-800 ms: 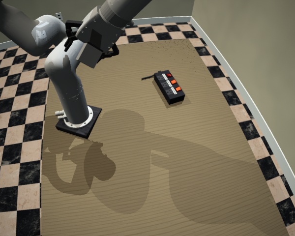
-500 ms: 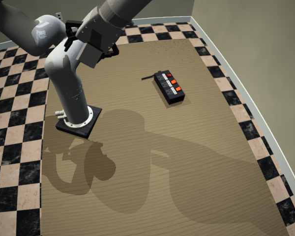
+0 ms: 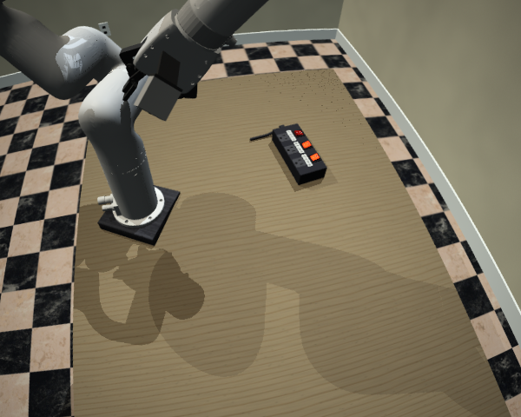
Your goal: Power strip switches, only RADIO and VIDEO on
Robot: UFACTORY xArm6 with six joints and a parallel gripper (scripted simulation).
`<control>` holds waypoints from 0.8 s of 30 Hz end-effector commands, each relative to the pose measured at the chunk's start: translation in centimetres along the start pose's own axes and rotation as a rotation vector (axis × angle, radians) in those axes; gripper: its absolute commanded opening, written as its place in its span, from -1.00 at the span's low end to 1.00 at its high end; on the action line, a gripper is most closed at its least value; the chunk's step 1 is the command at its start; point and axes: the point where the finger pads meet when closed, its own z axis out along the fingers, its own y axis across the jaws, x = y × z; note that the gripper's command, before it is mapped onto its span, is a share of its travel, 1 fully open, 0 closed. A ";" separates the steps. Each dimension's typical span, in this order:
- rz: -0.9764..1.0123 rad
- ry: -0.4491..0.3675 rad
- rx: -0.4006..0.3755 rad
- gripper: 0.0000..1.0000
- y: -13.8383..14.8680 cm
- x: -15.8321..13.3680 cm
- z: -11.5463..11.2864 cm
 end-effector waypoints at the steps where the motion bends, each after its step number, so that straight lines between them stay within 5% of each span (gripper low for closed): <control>1: 0.000 0.001 0.002 -1.00 0.0 0.0 -0.1; 24: 0.026 0.012 0.014 -1.00 -0.8 0.1 -0.6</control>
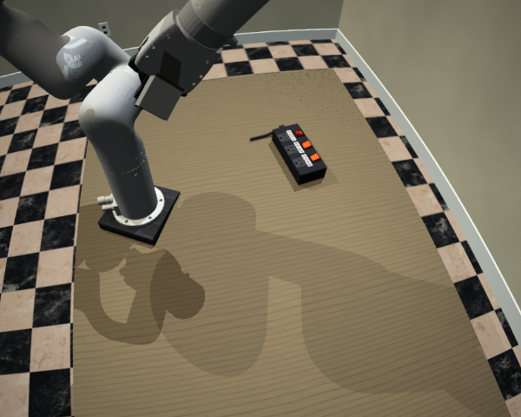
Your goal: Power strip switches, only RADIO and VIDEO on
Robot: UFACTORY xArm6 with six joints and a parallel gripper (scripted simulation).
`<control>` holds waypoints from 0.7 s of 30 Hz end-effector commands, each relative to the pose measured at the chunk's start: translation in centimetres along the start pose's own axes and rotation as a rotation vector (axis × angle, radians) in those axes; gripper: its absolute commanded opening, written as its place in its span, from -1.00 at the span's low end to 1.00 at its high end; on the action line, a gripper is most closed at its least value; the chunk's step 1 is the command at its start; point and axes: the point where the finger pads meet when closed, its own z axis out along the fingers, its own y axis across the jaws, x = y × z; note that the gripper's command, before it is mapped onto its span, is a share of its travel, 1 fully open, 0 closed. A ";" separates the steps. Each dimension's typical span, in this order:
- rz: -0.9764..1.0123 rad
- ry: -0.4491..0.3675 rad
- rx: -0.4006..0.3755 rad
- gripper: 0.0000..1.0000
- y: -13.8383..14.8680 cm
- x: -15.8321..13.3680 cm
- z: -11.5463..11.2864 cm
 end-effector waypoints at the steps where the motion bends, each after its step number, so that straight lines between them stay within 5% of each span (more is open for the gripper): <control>1: 0.036 0.017 0.018 -1.00 -1.1 0.1 -0.7; 4: 0.058 0.026 0.029 -1.00 -1.9 0.2 -1.1; 17: 0.438 0.116 0.260 -1.00 -16.2 -1.7 -7.5; 20: 0.438 0.116 0.260 -1.00 -16.2 -1.7 -7.5; 21: 0.491 0.116 0.298 -1.00 -18.4 -2.4 -8.2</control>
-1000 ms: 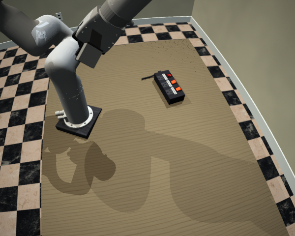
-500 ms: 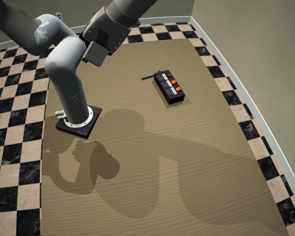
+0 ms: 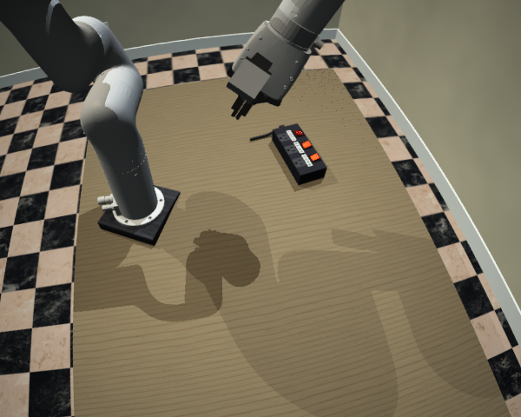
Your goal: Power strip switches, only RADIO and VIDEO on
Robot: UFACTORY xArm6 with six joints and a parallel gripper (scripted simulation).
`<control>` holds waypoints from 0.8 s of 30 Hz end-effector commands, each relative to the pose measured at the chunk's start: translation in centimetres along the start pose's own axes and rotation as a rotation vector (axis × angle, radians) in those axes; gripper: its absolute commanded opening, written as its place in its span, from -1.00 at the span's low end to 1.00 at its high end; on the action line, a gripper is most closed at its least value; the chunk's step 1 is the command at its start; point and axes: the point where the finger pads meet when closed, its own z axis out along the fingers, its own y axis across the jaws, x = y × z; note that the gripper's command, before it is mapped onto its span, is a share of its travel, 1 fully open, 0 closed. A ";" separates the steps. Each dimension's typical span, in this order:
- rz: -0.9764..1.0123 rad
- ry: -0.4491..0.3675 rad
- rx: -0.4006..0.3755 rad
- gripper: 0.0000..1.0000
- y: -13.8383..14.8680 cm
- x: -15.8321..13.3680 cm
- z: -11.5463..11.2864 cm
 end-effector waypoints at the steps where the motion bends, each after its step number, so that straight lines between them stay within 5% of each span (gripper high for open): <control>1: 0.130 0.007 0.078 -1.00 -4.6 -3.6 -0.8; 3: 0.130 0.007 0.078 -1.00 -4.6 -3.6 -0.8; 14: 0.416 -0.079 0.246 -1.00 -13.3 -14.6 -0.8; 16: 0.416 -0.079 0.246 -1.00 -13.3 -14.6 -0.8; 24: 0.575 -0.171 0.318 -1.00 -17.0 -22.2 0.3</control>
